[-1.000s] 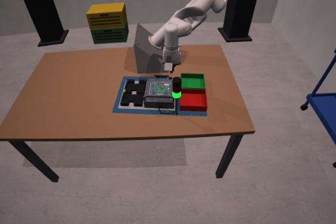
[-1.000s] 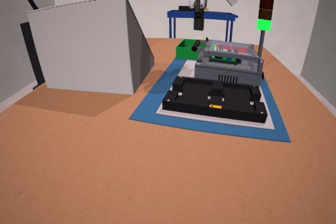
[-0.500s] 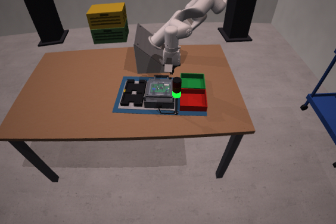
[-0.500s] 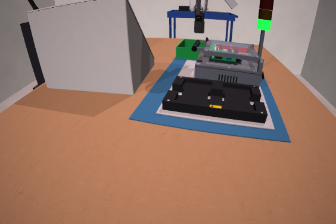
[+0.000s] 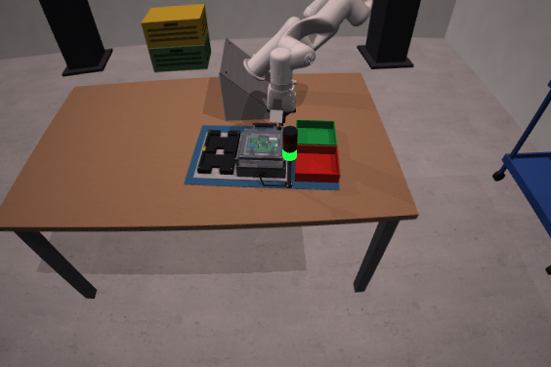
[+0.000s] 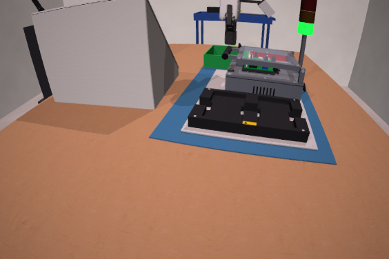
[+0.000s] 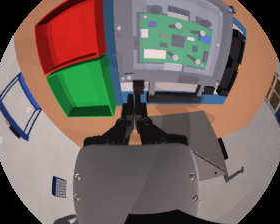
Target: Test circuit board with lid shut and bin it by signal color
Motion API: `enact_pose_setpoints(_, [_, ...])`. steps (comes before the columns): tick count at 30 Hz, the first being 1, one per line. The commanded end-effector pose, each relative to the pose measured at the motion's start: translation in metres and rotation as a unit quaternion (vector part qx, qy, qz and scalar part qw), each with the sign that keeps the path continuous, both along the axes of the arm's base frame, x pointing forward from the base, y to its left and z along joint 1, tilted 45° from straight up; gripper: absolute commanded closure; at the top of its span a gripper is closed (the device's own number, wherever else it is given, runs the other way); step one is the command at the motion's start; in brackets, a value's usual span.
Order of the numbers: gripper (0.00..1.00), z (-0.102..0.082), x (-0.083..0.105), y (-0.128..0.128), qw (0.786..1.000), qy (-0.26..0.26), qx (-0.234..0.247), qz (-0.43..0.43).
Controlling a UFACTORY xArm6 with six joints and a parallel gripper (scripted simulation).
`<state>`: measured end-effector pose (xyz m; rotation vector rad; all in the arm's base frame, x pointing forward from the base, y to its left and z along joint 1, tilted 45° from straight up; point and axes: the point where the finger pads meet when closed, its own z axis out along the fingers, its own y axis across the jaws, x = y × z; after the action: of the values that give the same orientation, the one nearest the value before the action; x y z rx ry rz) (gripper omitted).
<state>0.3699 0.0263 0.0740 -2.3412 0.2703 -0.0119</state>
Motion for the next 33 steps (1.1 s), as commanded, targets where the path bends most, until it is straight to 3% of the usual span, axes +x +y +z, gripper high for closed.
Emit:
enact_pose_setpoints(1, [1.0,-0.0032,0.0022,0.0029,1.0,-0.002,-0.001,-0.001])
enact_pose_setpoints(33, [1.0,-0.0052,0.0024,0.0049,1.0,-0.002,-0.001,-0.001])
